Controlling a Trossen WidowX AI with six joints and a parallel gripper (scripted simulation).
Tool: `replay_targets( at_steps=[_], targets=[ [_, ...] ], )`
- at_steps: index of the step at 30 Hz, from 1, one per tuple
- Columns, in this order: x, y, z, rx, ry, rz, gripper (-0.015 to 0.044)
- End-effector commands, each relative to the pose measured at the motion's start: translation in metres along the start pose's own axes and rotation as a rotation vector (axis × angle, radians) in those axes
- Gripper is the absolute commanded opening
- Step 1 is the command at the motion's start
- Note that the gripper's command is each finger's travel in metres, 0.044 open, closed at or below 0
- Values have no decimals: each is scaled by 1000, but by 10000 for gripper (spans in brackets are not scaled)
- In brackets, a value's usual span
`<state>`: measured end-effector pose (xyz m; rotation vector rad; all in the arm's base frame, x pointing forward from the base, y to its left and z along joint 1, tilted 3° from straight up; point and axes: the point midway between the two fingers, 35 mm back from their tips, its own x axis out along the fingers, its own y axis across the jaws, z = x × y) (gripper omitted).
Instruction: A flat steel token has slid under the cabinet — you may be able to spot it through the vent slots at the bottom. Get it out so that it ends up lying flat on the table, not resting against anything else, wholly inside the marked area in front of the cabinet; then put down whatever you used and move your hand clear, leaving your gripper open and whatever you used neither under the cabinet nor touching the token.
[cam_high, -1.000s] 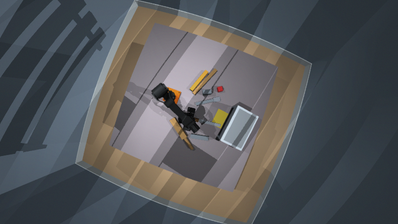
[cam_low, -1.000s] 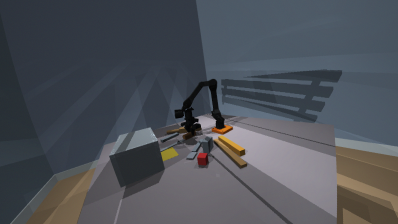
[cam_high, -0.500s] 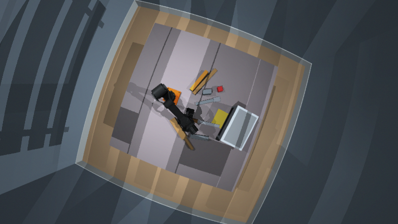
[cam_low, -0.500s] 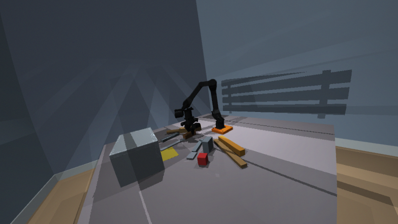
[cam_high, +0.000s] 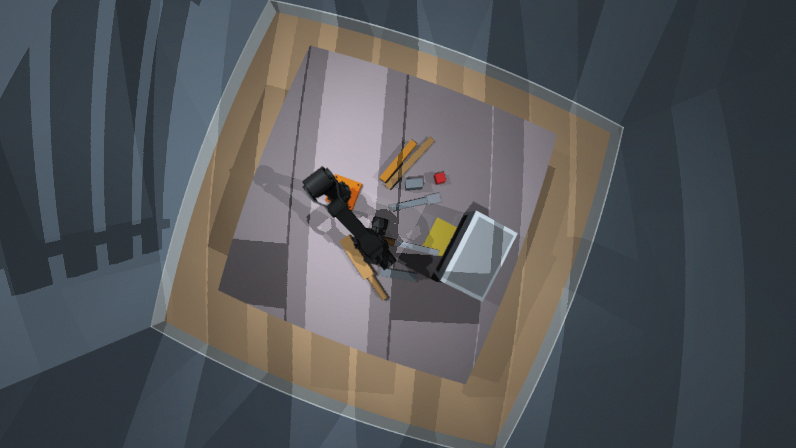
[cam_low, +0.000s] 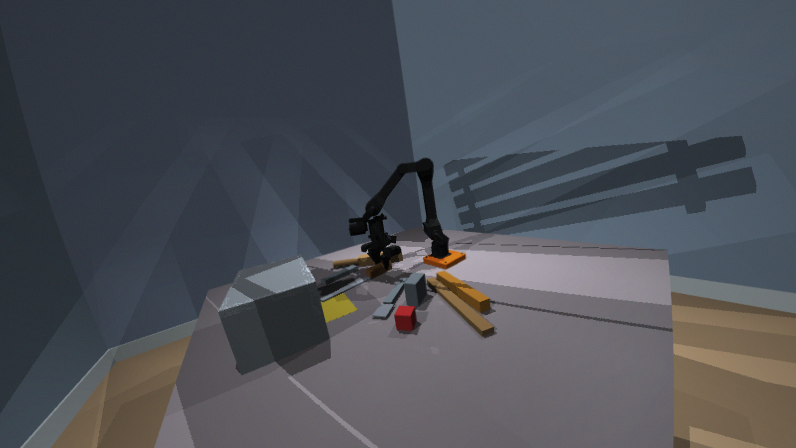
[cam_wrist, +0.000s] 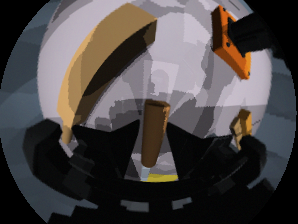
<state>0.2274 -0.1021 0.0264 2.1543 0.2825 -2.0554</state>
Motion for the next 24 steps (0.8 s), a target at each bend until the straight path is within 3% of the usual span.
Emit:
replay_targets(
  at_steps=[1, 16, 21, 24],
  targets=[
    [0, 0, 0, 0, 1, 2, 270],
    [4, -1, 2, 0, 1, 2, 270],
    [2, 0, 0, 0, 2, 2, 139],
    [2, 0, 0, 0, 2, 2, 118]
  ],
)
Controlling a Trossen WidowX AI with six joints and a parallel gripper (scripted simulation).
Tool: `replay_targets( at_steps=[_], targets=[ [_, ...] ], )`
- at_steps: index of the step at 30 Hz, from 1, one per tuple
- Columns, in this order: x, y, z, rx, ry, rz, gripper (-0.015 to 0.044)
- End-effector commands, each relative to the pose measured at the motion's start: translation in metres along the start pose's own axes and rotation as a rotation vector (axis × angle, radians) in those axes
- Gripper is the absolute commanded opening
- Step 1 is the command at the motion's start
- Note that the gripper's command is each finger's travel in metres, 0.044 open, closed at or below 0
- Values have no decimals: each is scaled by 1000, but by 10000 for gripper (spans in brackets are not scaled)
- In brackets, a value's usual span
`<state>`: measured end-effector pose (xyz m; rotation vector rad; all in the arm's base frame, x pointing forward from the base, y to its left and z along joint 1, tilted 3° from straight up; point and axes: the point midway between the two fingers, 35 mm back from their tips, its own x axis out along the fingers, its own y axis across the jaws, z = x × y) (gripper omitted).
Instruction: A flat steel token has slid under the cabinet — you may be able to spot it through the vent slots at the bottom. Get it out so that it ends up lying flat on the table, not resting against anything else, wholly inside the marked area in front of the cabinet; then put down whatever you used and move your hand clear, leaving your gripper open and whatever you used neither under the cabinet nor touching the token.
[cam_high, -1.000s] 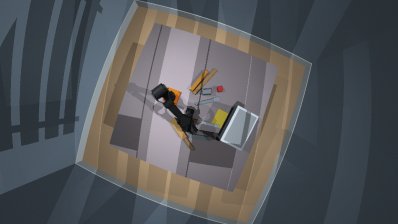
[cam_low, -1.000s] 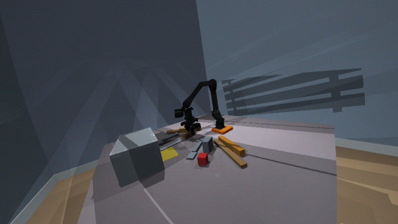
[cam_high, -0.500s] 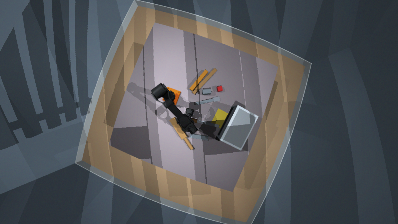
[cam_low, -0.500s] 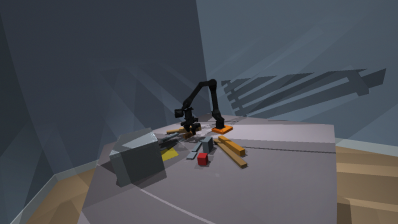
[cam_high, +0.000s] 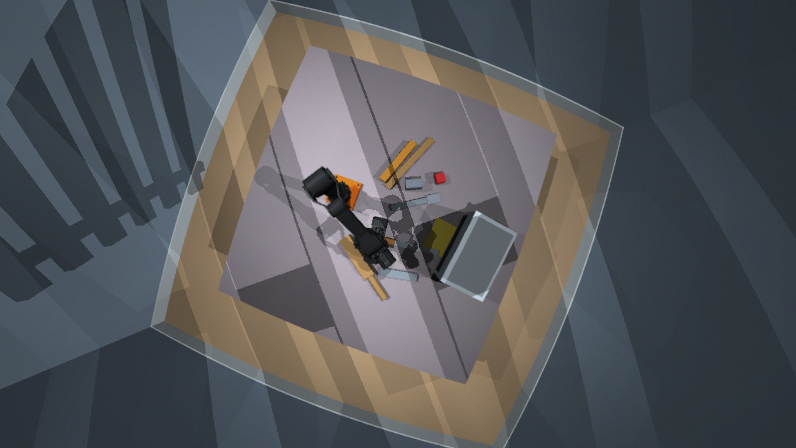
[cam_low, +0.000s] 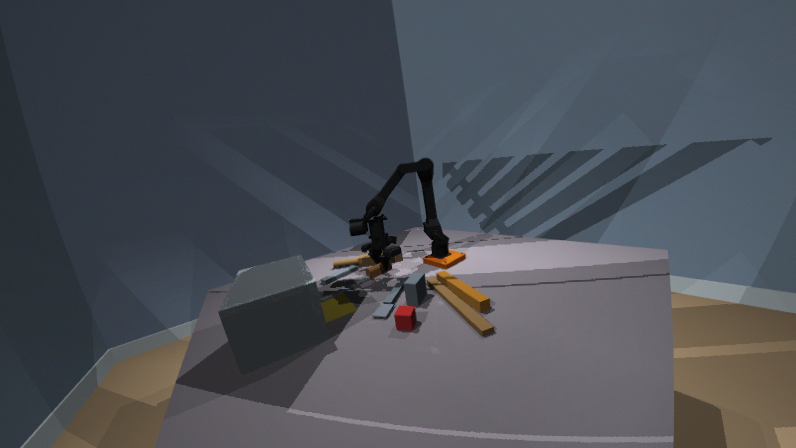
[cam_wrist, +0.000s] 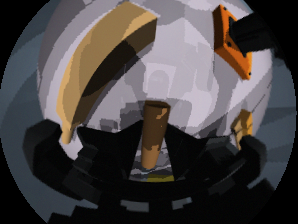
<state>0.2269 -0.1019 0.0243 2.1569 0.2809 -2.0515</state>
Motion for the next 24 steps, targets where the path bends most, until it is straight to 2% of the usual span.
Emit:
replay_targets(
  at_steps=[1, 5, 8, 9, 24],
  targets=[
    [0, 0, 0, 0, 0, 0, 111],
    [0, 0, 0, 0, 0, 0, 85],
    [0, 0, 0, 0, 0, 0, 6],
    [0, 0, 0, 0, 0, 0, 0],
    [-1, 1, -16, 2, 0, 0, 0]
  ],
)
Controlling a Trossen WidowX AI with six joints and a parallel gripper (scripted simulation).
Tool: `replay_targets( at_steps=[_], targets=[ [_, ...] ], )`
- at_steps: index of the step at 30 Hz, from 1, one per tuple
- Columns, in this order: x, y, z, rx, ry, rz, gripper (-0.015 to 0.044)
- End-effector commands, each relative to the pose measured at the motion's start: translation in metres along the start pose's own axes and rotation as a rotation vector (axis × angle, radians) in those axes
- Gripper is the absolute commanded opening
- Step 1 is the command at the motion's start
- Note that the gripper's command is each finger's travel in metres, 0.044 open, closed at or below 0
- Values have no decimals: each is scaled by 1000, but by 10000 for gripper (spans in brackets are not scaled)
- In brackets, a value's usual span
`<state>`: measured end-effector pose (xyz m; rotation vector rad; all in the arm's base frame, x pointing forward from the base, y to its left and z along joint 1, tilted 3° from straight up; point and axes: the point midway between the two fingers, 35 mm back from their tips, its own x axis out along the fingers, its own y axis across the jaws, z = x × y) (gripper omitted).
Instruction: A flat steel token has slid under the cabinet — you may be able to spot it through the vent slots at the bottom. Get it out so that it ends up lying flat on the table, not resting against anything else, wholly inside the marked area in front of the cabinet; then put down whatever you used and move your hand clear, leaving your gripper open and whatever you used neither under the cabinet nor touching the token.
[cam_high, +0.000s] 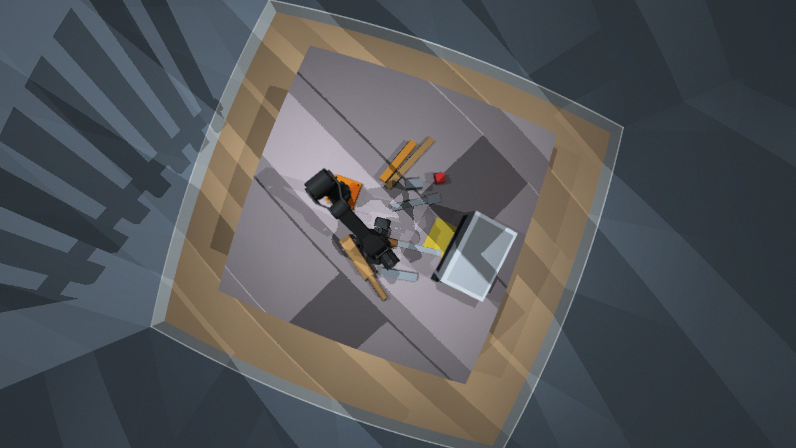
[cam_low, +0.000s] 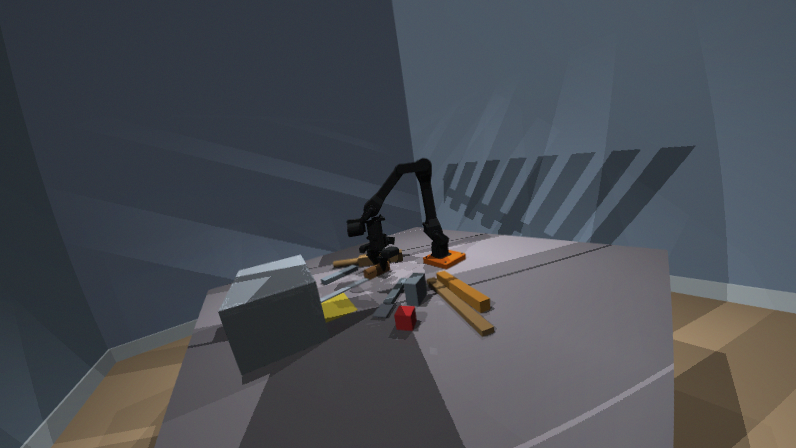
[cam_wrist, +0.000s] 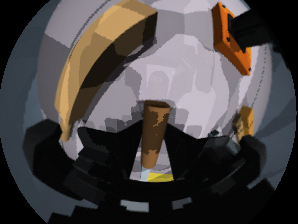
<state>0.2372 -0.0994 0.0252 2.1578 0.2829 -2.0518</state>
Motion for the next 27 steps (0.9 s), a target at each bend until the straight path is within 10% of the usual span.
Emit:
replay_targets(
  at_steps=[1, 27],
  targets=[
    [0, 1, -7, 2, 0, 2, 0],
    [-1, 2, -44, 3, 2, 2, 0]
  ],
)
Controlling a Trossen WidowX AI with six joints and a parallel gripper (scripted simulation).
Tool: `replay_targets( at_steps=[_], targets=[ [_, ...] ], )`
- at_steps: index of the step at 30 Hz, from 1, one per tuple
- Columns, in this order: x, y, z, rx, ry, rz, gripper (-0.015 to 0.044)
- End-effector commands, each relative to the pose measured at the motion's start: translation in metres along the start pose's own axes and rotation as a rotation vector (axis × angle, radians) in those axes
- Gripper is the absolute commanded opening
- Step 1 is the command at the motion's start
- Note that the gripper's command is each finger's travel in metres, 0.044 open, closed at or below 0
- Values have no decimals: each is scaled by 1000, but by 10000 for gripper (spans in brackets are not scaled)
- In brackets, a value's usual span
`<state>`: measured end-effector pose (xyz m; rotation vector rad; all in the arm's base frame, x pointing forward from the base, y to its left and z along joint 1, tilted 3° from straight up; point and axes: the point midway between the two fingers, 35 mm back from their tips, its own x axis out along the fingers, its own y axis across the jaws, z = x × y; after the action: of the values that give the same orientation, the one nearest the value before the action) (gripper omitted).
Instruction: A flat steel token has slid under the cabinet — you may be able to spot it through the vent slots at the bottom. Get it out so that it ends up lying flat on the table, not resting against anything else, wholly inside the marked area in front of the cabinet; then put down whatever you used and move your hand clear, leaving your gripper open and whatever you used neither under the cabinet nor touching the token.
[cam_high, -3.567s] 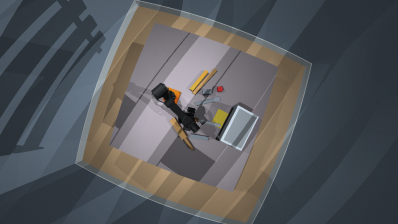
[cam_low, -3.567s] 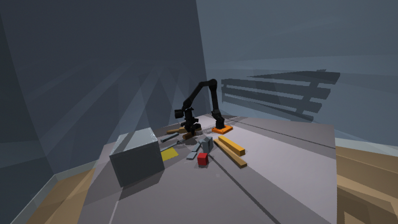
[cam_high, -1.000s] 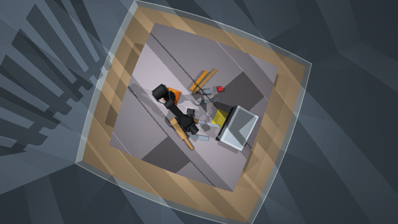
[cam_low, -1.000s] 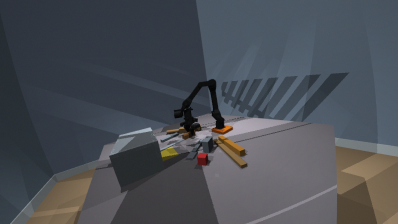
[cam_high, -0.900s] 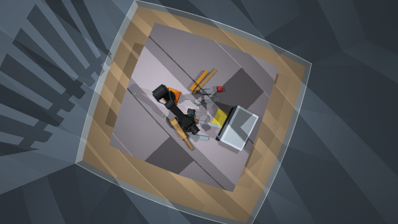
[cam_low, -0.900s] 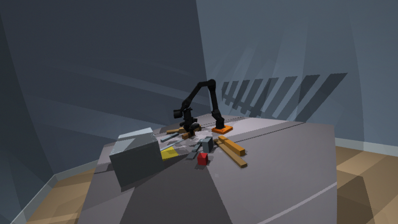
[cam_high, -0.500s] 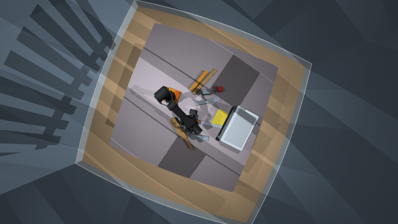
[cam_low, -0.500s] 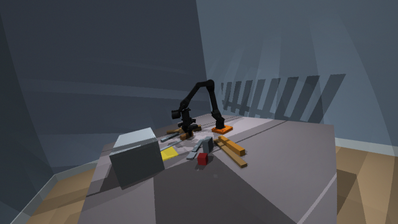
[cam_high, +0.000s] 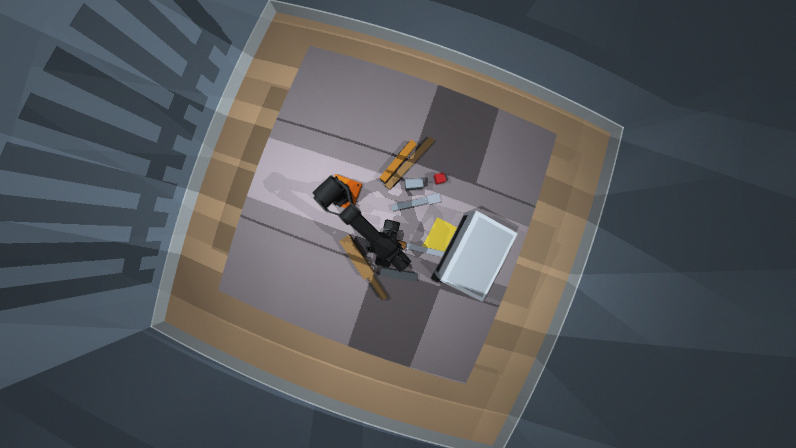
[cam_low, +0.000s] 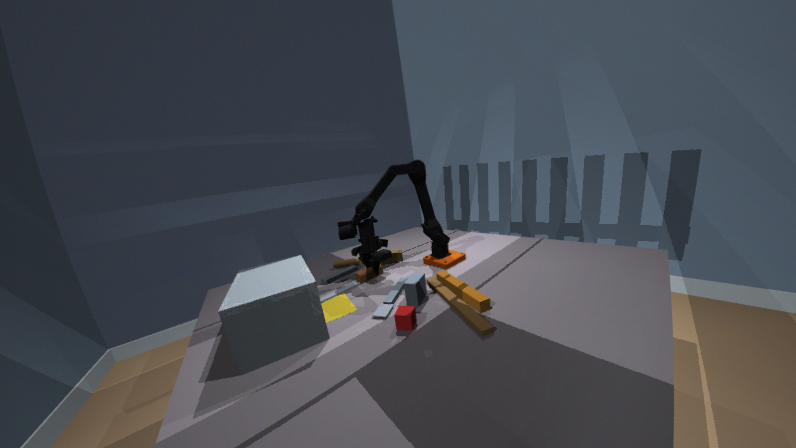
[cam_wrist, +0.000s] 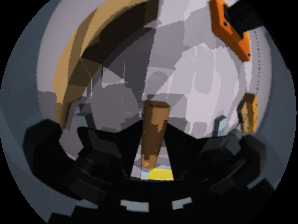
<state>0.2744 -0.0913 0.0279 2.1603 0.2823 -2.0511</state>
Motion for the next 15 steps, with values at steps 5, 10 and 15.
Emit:
replay_targets(
  at_steps=[5, 10, 15],
  targets=[
    [0, 1, -12, 2, 1, 2, 0],
    [0, 1, -18, 2, 1, 2, 0],
    [-1, 1, -25, 2, 1, 2, 0]
  ],
)
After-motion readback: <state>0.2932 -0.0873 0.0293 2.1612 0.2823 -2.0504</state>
